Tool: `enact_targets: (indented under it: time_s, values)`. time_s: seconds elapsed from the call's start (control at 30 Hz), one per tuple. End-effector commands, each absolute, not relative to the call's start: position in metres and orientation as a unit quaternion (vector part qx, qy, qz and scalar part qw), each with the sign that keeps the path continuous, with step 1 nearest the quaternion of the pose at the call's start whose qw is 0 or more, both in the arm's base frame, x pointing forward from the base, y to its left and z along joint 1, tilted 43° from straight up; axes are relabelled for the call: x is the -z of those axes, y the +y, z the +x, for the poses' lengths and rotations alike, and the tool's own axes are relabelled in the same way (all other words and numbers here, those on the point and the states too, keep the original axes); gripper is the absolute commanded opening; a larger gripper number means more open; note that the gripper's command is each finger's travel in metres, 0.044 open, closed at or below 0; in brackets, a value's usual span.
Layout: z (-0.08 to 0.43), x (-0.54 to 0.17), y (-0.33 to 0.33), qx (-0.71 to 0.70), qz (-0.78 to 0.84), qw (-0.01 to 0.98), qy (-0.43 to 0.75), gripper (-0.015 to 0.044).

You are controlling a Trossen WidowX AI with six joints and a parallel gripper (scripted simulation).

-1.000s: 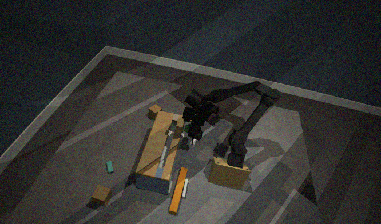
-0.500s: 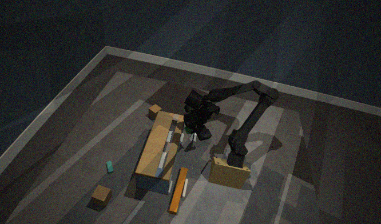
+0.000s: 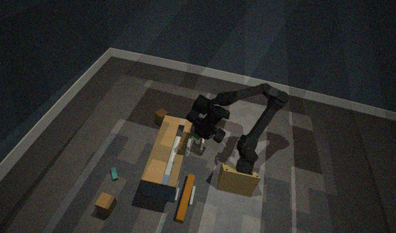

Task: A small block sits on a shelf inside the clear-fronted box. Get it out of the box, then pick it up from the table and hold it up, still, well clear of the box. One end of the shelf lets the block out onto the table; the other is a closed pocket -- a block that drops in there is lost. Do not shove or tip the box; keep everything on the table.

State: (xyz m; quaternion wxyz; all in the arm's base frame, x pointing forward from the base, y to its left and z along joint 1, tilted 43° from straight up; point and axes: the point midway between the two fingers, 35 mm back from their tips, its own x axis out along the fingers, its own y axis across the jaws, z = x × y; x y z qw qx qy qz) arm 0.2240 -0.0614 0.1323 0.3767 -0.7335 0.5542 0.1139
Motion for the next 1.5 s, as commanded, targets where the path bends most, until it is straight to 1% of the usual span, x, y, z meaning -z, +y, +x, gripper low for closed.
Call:
enact_targets:
  time_s: [0.0,0.43,0.87,0.93,1.47]
  values:
    - [0.224,-0.135,-0.058,-0.156,-0.769,0.305,0.539,0.0000]
    - [0.224,-0.142,-0.047,-0.273,-0.834,0.073,0.475,0.0000]
    - [0.223,-0.149,-0.036,-0.363,-0.832,-0.167,0.386,0.0000]
    - [0.223,-0.150,-0.036,-0.367,-0.830,-0.179,0.381,0.0000]
    - [0.223,-0.150,-0.036,-0.367,-0.830,-0.179,0.381,0.0000]
